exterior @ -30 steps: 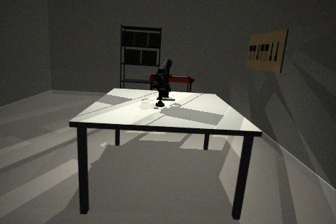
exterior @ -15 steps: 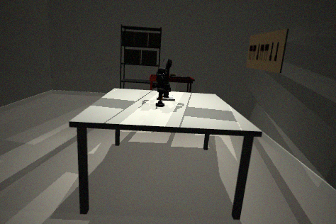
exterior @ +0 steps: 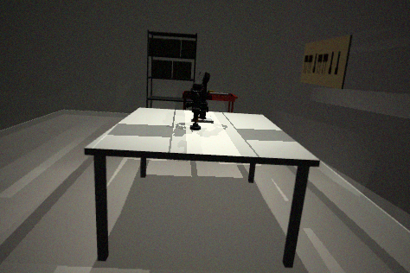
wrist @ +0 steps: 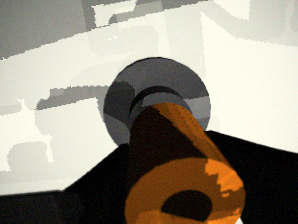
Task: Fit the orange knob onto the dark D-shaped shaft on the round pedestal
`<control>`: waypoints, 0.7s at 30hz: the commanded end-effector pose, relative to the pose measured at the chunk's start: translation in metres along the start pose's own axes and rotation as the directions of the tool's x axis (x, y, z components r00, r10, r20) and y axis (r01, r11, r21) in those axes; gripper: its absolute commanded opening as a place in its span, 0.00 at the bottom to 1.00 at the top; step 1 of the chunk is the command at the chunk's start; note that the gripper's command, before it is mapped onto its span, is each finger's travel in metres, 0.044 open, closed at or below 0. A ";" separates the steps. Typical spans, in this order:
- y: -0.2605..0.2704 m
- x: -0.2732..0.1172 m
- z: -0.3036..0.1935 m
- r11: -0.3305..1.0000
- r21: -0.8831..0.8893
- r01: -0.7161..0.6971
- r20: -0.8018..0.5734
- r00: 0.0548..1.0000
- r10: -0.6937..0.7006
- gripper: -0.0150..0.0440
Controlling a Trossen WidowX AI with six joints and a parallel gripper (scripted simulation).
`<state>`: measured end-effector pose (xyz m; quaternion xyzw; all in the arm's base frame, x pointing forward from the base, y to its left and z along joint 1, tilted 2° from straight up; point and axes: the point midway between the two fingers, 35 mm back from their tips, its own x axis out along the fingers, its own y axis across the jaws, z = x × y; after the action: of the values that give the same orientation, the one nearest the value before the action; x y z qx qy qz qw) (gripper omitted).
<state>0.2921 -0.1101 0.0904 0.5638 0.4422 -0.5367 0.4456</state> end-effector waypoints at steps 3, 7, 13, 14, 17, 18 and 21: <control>0.000 0.001 0.000 1.000 0.003 -0.001 0.002 1.000 0.001 0.25; 0.000 0.001 0.000 1.000 0.003 -0.001 0.002 1.000 0.001 0.25; -0.001 -0.003 0.000 1.000 0.003 -0.001 0.002 1.000 0.001 0.25; 0.000 -0.004 0.000 1.000 0.003 -0.001 0.002 1.000 0.001 0.25; 0.000 -0.005 0.000 1.000 0.029 -0.001 0.002 1.000 0.001 0.25; 0.000 -0.005 0.000 0.998 0.057 -0.001 0.002 1.000 0.001 0.25; 0.001 -0.005 0.000 0.985 0.171 -0.001 0.002 1.000 0.001 0.25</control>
<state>0.2919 -0.1102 0.0933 0.5825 0.4188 -0.5559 0.4199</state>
